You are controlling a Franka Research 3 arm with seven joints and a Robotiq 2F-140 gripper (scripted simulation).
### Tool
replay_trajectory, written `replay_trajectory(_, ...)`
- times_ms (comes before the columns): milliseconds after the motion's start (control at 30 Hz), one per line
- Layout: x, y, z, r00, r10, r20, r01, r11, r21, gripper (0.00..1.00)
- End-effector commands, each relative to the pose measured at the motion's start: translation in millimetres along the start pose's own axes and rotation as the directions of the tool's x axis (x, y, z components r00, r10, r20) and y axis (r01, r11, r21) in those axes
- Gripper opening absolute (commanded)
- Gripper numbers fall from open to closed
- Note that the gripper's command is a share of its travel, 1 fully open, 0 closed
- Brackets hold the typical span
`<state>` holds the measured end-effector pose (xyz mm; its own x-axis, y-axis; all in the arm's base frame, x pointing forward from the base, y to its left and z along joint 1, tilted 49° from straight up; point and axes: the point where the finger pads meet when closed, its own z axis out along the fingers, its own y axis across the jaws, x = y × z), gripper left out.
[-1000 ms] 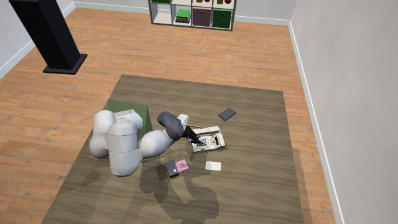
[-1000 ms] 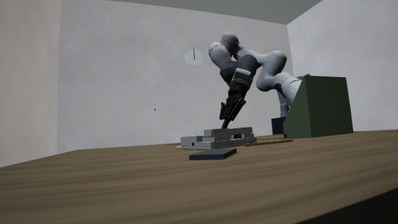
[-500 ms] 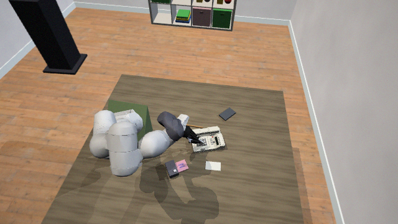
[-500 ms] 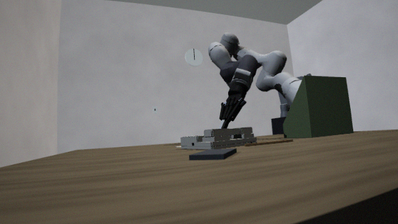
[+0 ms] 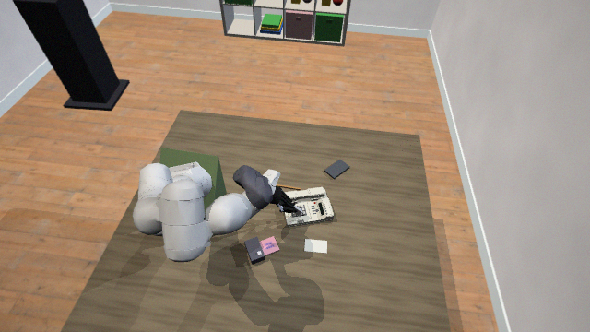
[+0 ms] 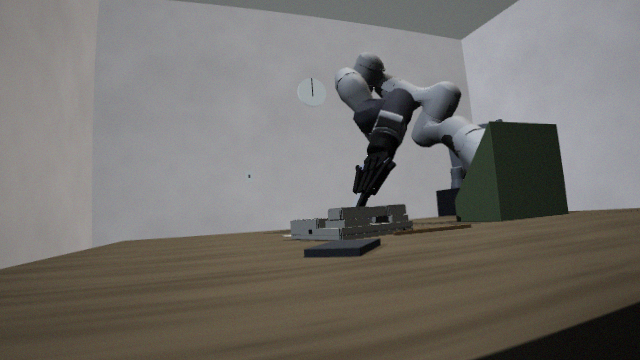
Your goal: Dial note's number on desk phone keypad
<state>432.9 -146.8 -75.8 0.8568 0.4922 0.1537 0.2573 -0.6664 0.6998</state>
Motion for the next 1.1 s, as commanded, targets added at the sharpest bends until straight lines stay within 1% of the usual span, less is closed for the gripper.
replay_trajectory(0,0.7,1.0,-0.7,1.000,0.005,0.000,-0.005,1.000,-0.003,0.00)
replay_trajectory(133,4.9,1.0,-6.6,1.000,0.005,0.000,-0.005,1.000,-0.003,0.00)
replay_trajectory(300,6.4,1.0,-8.7,1.000,0.005,0.000,-0.005,1.000,-0.003,0.00)
replay_trajectory(1067,6.4,1.0,-8.8,1.000,0.005,0.000,-0.005,1.000,-0.003,0.00)
